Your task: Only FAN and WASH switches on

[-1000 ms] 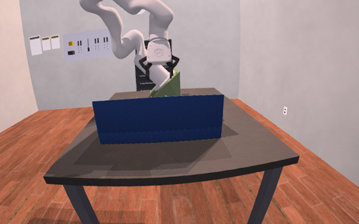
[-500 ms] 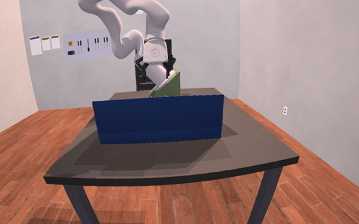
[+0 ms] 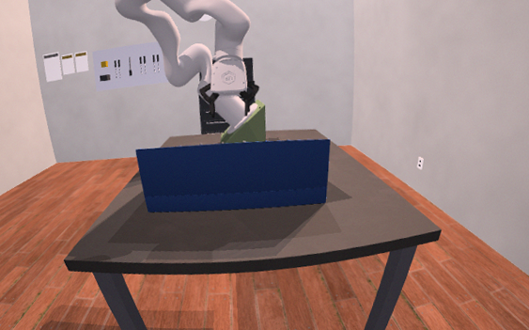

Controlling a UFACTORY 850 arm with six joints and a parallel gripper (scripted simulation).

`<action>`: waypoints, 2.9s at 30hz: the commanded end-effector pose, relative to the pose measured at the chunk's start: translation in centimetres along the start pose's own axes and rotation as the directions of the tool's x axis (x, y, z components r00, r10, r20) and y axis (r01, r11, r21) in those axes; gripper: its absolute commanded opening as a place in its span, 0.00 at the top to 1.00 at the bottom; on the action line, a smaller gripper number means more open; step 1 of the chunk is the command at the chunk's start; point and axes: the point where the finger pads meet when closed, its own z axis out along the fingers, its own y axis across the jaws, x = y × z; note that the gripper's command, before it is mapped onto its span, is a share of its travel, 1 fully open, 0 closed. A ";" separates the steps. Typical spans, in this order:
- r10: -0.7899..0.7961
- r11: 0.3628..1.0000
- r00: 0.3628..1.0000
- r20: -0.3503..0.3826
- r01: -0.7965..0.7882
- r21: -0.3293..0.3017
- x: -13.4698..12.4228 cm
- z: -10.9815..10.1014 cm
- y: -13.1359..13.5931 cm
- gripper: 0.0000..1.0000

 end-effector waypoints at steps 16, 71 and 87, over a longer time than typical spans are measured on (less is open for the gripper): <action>0.001 1.000 1.000 0.001 -0.001 0.000 -0.1 0.0 0.0 0.00; 0.001 1.000 1.000 0.001 -0.001 0.000 -0.1 0.0 -7.2 0.00; 0.001 1.000 1.000 0.001 -0.001 0.000 -0.1 0.0 -7.2 0.00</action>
